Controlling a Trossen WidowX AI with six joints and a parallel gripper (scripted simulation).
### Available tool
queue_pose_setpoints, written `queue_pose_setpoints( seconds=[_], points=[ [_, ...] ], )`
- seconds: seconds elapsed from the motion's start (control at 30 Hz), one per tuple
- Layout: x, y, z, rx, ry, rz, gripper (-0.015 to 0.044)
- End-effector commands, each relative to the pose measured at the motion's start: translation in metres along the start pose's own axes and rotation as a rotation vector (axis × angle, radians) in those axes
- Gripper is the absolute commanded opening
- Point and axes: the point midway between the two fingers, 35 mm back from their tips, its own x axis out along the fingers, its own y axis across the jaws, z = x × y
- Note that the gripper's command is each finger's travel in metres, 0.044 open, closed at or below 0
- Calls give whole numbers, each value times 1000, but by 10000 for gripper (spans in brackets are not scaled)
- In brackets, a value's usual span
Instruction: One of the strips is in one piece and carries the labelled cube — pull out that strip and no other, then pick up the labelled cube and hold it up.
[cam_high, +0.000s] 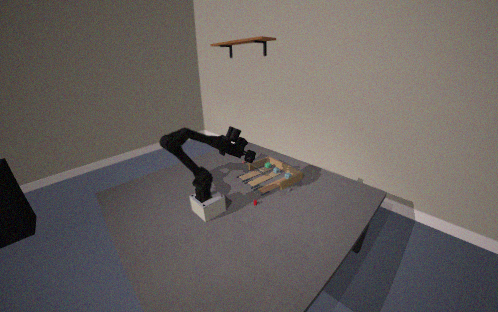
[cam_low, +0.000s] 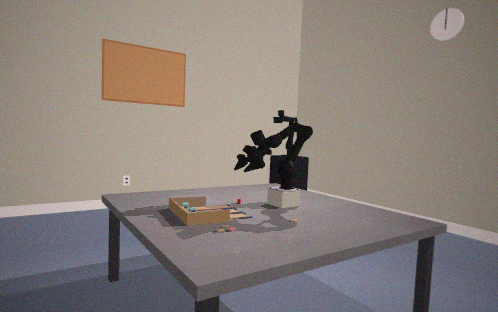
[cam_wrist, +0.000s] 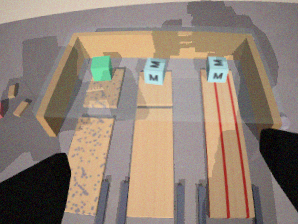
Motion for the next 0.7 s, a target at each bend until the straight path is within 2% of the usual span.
queue_pose_setpoints(
  seconds=[0.0, 0.1, 0.2, 0.6, 0.67],
  points=[
    [5, -1, -5, 14, 8, -32, 400],
    [5, -1, -5, 14, 8, -32, 400],
    [13, -7, -4, 18, 75, -45, 321],
    [79, -62, -23, 89, 619, -108, 6],
    [90, -72, -30, 107, 708, -110, 0]
  ],
)
